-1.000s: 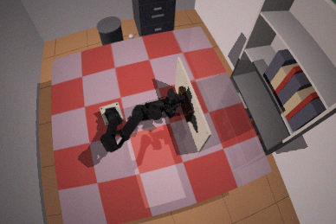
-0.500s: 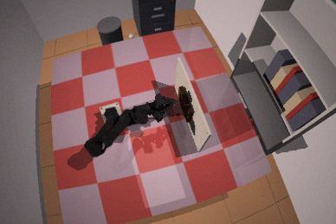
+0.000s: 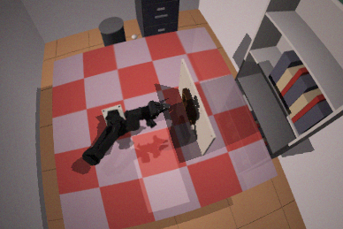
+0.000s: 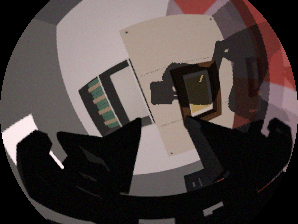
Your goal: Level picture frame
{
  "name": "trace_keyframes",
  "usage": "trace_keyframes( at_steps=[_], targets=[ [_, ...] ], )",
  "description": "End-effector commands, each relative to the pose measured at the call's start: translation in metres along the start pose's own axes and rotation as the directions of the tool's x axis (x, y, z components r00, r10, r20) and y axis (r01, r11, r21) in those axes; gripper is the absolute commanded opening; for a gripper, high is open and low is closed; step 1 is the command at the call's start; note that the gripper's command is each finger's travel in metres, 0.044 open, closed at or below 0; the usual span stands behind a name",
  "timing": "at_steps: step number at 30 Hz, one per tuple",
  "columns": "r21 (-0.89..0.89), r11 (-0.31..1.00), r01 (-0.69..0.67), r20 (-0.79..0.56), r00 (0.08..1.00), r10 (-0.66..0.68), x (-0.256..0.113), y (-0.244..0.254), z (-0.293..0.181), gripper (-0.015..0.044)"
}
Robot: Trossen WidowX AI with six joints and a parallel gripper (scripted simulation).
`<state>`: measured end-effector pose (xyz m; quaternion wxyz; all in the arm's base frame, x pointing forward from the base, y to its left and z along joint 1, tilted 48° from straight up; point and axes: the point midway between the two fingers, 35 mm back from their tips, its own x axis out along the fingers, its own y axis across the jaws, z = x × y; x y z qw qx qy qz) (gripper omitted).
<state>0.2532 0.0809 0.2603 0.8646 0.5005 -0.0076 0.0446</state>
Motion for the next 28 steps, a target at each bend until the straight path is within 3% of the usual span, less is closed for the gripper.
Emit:
trace_keyframes(
  at_steps=[1, 28],
  targets=[
    [0.022, 1.000, 0.021, 0.001, 1.000, -0.021, -0.0055, 0.0021, 0.0021, 0.0260],
    [0.022, 1.000, 0.020, 0.001, 1.000, -0.021, -0.0056, 0.0020, 0.0021, 0.0260]
  ],
)
